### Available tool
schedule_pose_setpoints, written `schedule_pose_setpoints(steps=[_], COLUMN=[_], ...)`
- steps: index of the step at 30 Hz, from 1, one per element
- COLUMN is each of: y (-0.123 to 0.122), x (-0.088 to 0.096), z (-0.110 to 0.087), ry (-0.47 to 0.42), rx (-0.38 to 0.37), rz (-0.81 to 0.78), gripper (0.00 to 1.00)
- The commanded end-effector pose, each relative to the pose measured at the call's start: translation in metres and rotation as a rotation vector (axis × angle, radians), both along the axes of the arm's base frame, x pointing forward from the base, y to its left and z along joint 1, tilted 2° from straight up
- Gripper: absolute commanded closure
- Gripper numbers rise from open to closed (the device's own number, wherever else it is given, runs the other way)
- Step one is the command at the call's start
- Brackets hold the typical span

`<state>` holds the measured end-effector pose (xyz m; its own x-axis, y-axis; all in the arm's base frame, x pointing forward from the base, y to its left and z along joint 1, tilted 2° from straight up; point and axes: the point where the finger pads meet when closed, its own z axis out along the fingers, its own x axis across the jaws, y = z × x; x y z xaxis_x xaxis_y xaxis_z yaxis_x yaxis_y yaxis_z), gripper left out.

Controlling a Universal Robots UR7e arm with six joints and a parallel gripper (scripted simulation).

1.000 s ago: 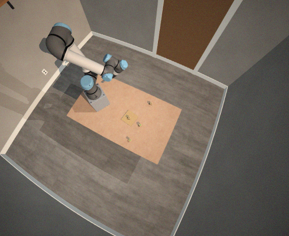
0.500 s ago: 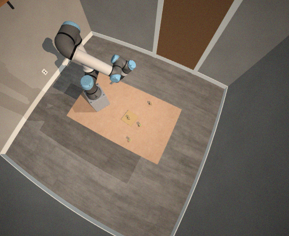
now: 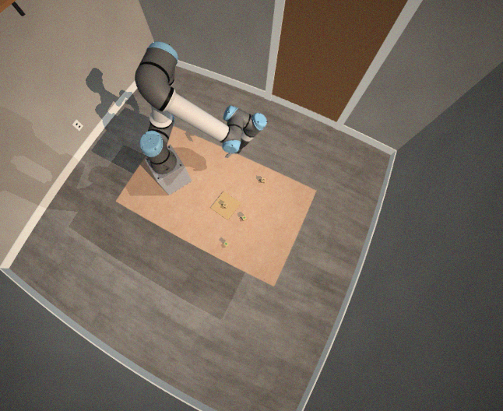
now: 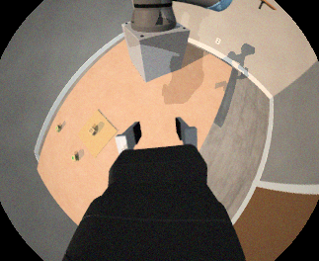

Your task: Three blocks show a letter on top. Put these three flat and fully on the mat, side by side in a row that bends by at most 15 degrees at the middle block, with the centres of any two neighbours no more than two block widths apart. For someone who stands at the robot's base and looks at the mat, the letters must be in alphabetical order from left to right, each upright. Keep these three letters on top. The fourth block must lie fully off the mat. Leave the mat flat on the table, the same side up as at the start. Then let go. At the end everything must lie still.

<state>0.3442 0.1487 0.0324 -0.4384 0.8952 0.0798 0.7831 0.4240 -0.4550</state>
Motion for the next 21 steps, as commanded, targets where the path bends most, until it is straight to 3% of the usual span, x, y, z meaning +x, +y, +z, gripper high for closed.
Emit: schedule_pose_setpoints(steps=[1, 9, 11, 16, 21], y=[-0.002, -0.011, -0.011, -0.016, -0.019], x=[0.076, 0.173, 0.173, 0.212, 0.232], z=[-0.029, -0.08, -0.08, -0.104, -0.118], ry=[-0.069, -0.161, -0.161, -0.2, -0.221], rx=[0.02, 0.039, 0.039, 0.045, 0.047], rz=[0.033, 0.08, 0.08, 0.1, 0.111], gripper=[0.0, 0.0, 0.0, 0.0, 0.0])
